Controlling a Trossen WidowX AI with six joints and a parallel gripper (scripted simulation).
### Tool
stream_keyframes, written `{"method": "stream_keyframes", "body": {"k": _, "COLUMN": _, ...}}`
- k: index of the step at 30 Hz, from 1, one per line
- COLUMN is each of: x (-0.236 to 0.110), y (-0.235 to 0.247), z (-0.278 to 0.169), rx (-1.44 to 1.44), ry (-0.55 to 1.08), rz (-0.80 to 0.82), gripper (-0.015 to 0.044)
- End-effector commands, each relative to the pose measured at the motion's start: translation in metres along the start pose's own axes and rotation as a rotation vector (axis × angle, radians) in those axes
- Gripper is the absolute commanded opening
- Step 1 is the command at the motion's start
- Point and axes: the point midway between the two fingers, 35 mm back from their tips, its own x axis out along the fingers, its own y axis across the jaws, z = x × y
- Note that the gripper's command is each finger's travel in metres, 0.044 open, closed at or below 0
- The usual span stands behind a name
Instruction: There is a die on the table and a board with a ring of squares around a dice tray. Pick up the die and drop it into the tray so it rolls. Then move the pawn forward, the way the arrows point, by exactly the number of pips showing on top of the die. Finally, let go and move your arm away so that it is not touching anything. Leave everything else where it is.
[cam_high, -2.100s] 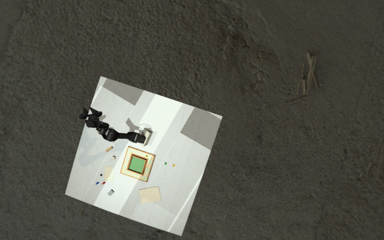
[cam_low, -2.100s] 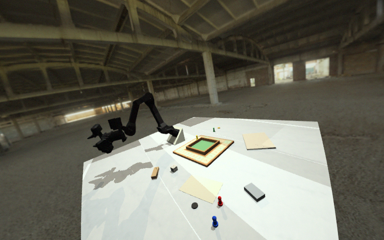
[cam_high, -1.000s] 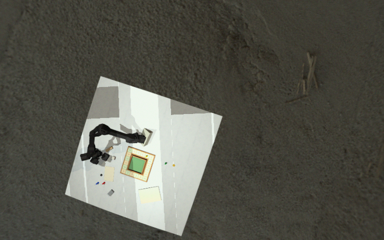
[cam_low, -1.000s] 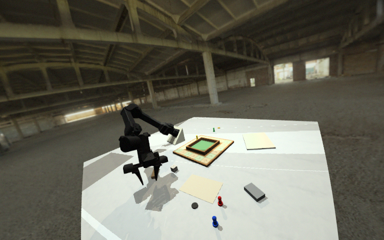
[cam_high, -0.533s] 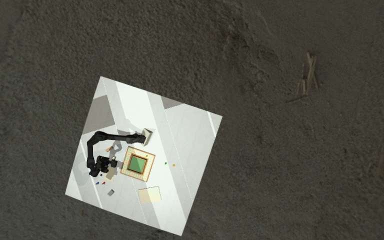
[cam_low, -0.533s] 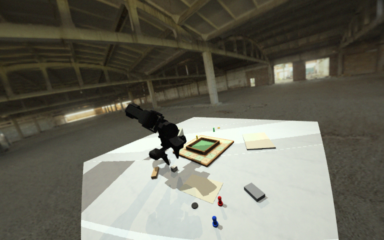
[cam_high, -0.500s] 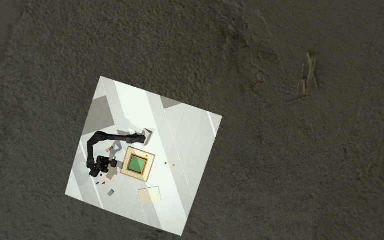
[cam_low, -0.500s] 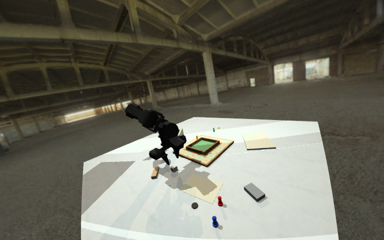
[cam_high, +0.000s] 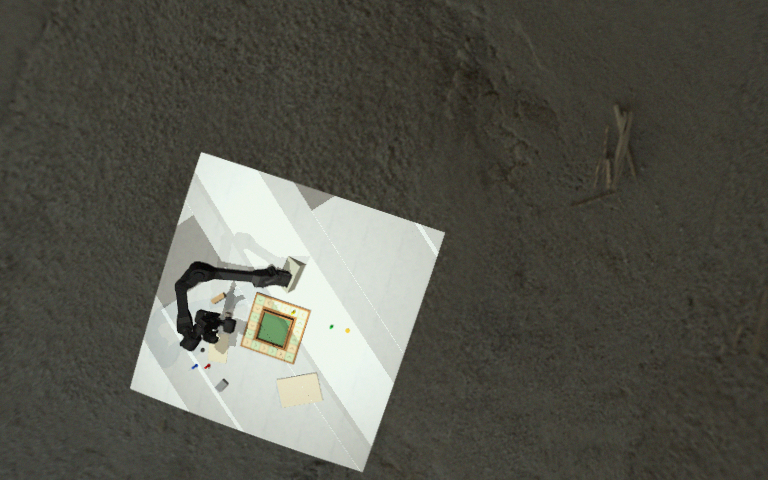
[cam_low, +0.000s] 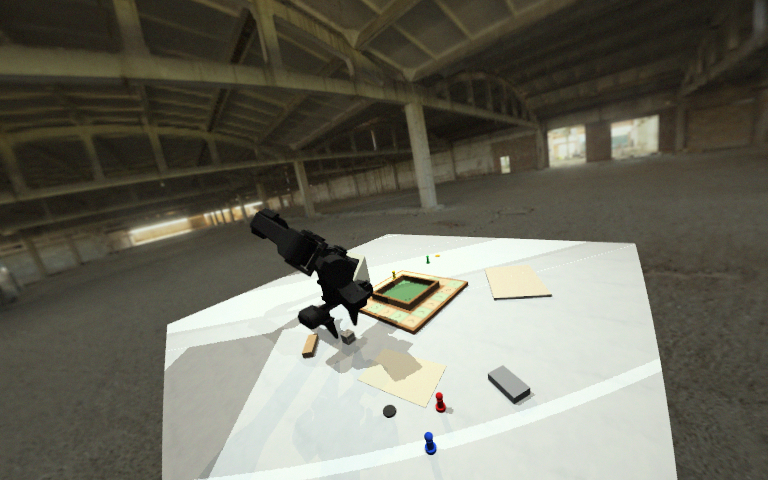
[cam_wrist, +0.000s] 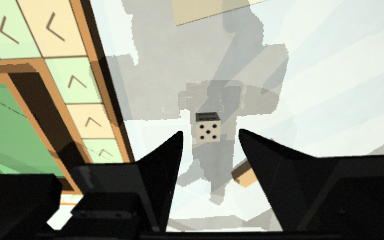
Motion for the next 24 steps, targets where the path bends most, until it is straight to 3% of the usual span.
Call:
{"method": "stream_keyframes", "body": {"k": 1, "x": 0.006, "y": 0.002, "z": 0.0, "rx": -0.008, "ry": 0.002, "rz": 0.002, "gripper": 0.0275}}
{"method": "stream_keyframes", "body": {"k": 12, "x": 0.021, "y": 0.002, "z": -0.001, "rx": -0.008, "ry": 0.002, "rz": 0.001, "gripper": 0.0275}}
{"method": "stream_keyframes", "body": {"k": 18, "x": 0.021, "y": 0.002, "z": -0.001, "rx": -0.008, "ry": 0.002, "rz": 0.001, "gripper": 0.0118}}
{"method": "stream_keyframes", "body": {"k": 24, "x": 0.021, "y": 0.002, "z": -0.001, "rx": -0.008, "ry": 0.002, "rz": 0.001, "gripper": 0.0078}}
